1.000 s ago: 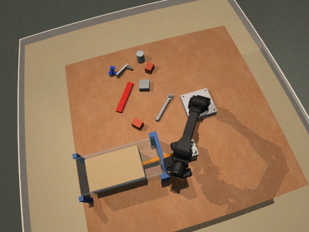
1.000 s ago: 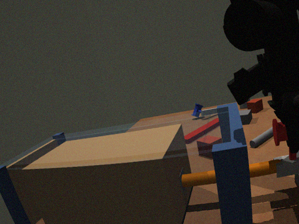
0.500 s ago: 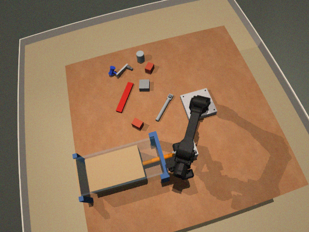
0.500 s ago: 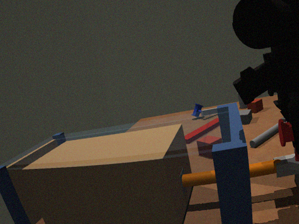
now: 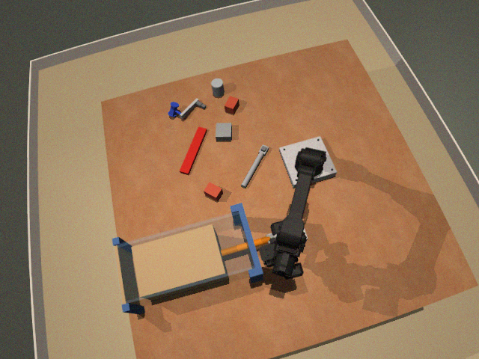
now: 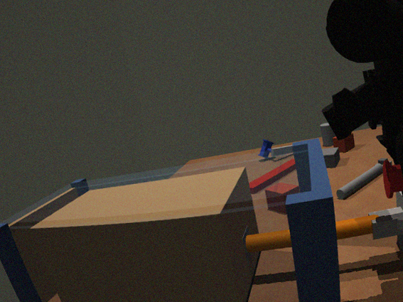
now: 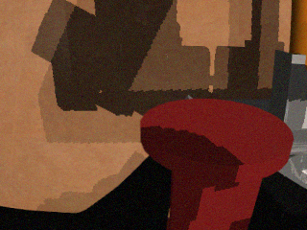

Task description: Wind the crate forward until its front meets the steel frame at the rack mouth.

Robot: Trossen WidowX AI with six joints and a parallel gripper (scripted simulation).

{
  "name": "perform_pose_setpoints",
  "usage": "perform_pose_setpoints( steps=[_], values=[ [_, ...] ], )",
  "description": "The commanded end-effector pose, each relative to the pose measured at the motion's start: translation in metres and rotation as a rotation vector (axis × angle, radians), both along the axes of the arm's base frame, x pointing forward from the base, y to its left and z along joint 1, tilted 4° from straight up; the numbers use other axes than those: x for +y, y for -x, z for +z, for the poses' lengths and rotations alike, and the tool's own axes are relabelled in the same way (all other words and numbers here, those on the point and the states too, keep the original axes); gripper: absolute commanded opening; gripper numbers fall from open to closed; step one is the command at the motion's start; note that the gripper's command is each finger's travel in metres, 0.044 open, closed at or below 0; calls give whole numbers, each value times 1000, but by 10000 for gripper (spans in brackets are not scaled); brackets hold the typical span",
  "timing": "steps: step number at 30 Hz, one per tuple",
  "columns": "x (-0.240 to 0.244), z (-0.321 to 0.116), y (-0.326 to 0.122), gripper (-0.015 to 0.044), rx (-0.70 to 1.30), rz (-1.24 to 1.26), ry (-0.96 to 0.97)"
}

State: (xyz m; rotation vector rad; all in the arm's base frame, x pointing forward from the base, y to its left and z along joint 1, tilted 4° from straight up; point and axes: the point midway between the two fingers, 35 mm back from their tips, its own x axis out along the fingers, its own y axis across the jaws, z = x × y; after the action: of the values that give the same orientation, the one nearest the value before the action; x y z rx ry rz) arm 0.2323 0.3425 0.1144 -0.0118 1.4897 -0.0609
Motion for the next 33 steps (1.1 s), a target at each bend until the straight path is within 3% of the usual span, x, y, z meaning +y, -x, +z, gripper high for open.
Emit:
perform_pose_setpoints(
  steps=[1,33],
  values=[
    [14,-4,26,0,38,44,-10],
    [17,-4,37,0,39,44,-11]
  ],
)
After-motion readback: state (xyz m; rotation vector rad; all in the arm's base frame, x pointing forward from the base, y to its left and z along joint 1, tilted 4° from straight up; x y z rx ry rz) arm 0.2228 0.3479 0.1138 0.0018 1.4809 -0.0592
